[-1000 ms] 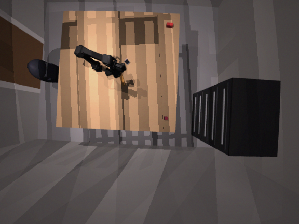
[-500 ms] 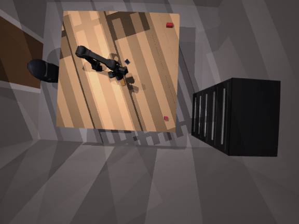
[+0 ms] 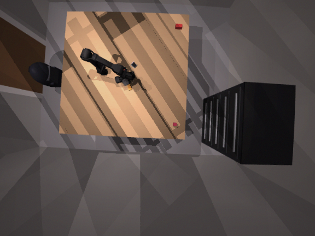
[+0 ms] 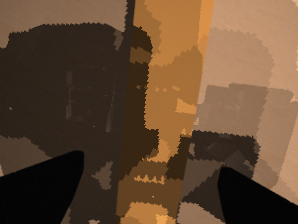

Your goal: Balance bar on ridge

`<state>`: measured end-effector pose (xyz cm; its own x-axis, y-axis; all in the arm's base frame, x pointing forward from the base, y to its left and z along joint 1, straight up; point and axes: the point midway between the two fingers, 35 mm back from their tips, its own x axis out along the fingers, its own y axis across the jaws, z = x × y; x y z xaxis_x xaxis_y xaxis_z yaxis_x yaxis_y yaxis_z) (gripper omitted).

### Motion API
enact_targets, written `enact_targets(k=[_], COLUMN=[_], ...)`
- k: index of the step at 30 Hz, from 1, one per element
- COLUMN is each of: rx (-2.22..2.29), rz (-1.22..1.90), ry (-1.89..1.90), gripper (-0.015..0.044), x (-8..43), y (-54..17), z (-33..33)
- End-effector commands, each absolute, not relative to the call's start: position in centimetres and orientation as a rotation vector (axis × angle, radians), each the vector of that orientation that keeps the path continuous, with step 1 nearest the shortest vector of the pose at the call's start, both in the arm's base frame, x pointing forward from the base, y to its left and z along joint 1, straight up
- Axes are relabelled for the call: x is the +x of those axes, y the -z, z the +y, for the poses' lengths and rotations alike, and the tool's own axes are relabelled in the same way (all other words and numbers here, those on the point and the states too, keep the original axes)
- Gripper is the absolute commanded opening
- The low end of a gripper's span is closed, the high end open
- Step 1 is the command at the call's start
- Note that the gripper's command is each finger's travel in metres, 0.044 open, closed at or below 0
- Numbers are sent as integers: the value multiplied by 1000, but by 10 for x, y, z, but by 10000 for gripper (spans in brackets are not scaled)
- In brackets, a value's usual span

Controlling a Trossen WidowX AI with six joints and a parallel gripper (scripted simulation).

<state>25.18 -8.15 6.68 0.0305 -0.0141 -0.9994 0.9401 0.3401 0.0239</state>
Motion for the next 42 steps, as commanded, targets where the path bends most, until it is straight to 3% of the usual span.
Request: enact_targets(k=[1,23,29,37,41,42], rx=[956,956,950,950,950,950], rz=[1324,1324,1325,1325,1325,1325], ry=[942,942,943,943,942,942], gripper=[315,315,157,104,0,0], x=[251,251,250,250,252,252], y=[-60,-47,-48,-48,-54,-56], z=[-80,-80,-81,-81,-81,-82])
